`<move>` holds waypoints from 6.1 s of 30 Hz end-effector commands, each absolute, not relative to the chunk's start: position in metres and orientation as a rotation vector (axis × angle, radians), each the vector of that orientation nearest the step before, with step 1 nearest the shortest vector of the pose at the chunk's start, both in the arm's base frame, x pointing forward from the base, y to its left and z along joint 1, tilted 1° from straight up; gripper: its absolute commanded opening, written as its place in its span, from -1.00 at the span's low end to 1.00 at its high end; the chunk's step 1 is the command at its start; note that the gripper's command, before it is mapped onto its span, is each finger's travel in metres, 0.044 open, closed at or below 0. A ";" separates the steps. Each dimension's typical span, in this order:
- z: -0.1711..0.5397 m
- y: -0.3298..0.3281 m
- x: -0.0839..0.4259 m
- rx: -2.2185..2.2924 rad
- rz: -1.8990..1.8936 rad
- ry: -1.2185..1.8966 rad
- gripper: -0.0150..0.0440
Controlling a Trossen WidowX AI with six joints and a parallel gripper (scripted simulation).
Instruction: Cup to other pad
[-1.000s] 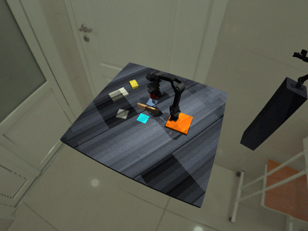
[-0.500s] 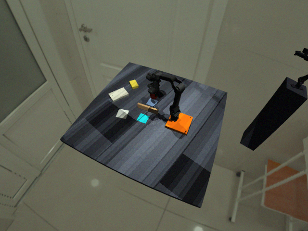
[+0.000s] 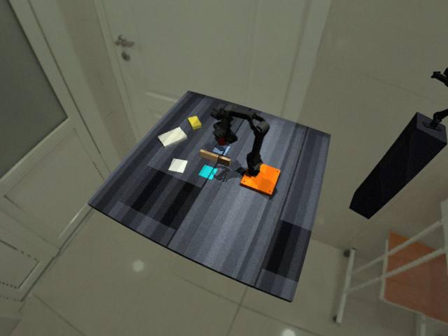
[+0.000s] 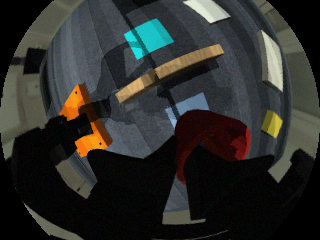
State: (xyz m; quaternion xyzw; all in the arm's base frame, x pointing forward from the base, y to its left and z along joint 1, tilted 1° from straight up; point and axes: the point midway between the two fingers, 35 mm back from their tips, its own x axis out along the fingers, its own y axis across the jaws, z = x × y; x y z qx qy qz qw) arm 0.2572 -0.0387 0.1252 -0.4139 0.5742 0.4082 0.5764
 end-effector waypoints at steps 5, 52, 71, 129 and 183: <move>0.126 -0.023 0.254 -0.966 0.954 1.338 -0.49; 0.127 0.062 0.241 -0.960 0.960 1.331 -0.49; 0.128 0.095 0.234 -0.957 0.962 1.329 -0.49; 0.113 0.169 0.217 -0.951 0.968 1.327 -0.49; 0.060 0.171 0.218 -0.956 0.966 1.321 -0.49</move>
